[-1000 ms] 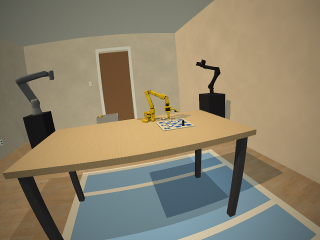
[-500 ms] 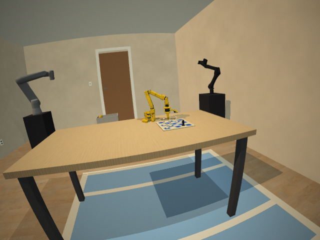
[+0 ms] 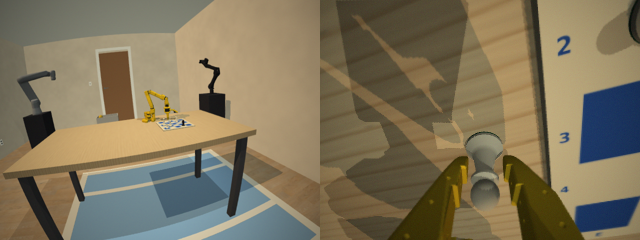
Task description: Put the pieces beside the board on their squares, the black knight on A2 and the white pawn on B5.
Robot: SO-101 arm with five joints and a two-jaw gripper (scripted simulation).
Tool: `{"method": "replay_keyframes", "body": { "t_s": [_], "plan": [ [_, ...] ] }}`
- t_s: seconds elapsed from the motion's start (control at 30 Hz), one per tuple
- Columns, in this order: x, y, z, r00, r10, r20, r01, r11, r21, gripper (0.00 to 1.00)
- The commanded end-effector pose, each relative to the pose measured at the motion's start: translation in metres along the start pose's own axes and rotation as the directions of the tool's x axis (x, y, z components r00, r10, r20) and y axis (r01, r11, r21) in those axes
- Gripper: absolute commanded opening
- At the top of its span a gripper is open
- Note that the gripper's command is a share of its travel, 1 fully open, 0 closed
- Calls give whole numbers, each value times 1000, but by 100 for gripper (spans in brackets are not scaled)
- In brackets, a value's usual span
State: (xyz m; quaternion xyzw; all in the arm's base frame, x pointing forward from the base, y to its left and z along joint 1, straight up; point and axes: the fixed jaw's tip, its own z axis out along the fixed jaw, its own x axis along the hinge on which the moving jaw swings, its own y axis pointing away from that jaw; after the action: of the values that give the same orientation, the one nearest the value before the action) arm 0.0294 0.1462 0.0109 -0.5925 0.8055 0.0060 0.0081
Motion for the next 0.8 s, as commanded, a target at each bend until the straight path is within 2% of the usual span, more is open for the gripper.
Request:
{"method": "replay_keyframes", "body": {
  "t_s": [0.0,0.77],
  "plan": [
    [0,0,-1,1000,1,-2,-1,1000,-1,9],
    [-3,-1,-3,1000,1,-2,-1,1000,-1,9]
  ]
}}
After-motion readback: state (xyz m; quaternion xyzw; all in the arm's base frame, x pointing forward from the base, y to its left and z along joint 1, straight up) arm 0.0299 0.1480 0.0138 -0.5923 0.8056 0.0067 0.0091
